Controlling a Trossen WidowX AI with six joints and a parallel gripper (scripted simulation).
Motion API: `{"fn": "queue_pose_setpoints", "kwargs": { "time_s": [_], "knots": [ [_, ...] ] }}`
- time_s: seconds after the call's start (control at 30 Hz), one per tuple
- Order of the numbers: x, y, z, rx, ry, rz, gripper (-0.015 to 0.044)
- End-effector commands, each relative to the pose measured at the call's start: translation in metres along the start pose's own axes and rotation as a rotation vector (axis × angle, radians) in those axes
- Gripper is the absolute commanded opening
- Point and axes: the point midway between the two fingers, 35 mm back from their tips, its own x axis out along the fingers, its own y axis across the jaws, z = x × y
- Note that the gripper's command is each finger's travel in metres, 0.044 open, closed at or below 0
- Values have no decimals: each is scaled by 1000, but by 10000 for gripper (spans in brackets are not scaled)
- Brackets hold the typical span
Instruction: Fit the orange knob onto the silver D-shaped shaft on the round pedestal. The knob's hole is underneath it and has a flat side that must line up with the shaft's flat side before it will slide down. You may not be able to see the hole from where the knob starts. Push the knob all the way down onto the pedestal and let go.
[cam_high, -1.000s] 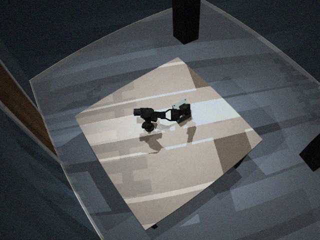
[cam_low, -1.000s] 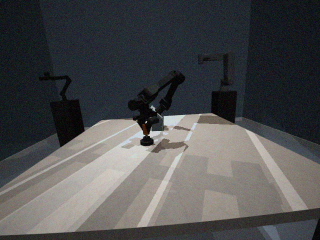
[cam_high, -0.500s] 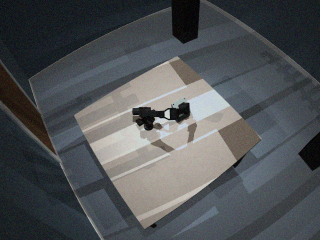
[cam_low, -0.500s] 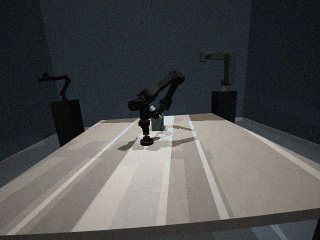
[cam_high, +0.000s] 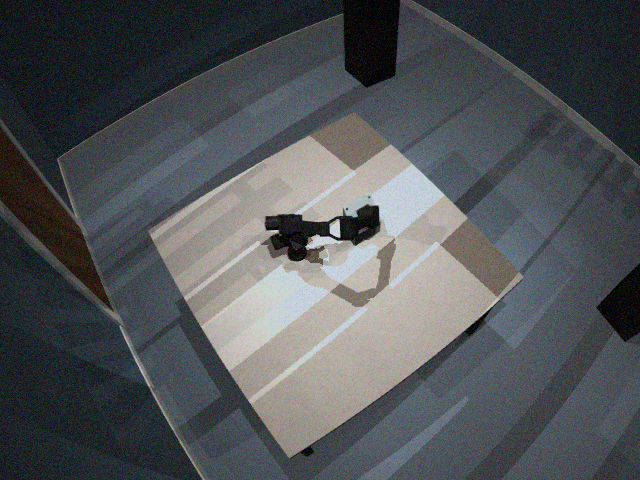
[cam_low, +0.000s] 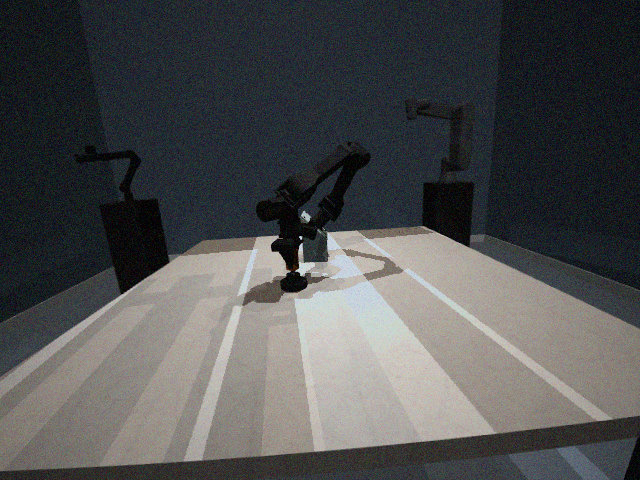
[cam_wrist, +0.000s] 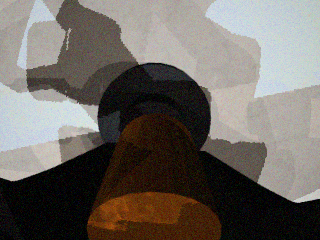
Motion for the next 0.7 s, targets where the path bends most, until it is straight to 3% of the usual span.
{"fn": "queue_pose_setpoints", "kwargs": {
  "time_s": [0.0,0.67],
  "knots": [
    [0,2,-1,7,0,-2,0],
    [1,0,0,7,0,-2,0]
  ]
}}
